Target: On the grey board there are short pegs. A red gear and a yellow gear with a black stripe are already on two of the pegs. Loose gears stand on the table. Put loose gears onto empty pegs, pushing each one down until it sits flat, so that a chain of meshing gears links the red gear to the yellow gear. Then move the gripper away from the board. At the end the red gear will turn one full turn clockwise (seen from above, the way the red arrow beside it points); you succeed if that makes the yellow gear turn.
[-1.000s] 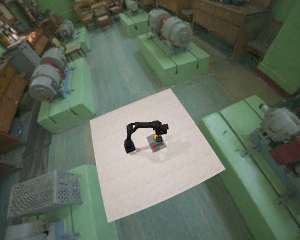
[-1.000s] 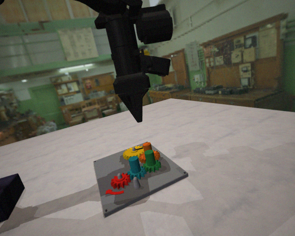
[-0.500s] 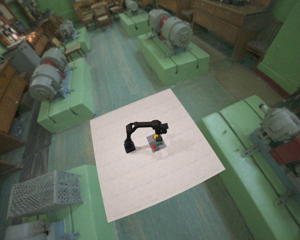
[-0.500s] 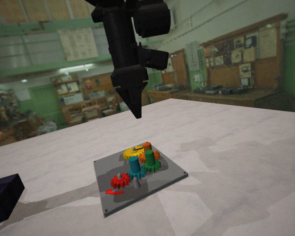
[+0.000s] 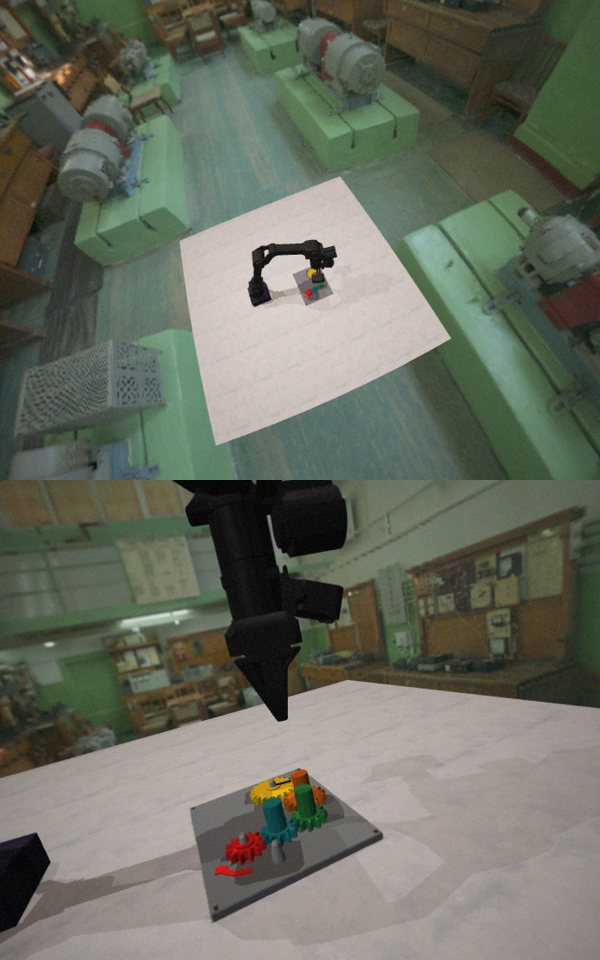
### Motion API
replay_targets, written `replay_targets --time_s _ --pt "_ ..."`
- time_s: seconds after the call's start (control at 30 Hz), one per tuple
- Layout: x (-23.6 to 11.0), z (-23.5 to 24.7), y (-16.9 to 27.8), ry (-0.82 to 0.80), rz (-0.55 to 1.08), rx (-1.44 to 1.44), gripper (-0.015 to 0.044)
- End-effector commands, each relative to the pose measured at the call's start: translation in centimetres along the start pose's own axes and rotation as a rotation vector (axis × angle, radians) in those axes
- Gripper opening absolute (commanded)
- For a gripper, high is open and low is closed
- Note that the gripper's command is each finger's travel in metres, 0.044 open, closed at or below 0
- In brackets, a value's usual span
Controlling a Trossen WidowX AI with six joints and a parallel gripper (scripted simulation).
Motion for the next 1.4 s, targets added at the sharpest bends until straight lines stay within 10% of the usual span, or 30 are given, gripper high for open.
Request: replay_targets --time_s 0.0,0.53,1.37 --pt "0.0 0.0 0.0 -0.001 0.002 -0.004 0.0440" --pt "0.0 0.3 0.0 -0.001 0.002 -0.004 0.0440" --pt "-4.6 27.0 18.9 -0.028 0.020 -0.001 0.0440"
Point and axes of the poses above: the point midway between the two fingers, 35 mm back from their tips, its own x axis out along the fingers, its own z axis across the jaws, y = z × x, the point moved 7 cm from there along -x, back along the fingers, and after that the axes turned 11 degrees about -x, right-handed, at the moved point
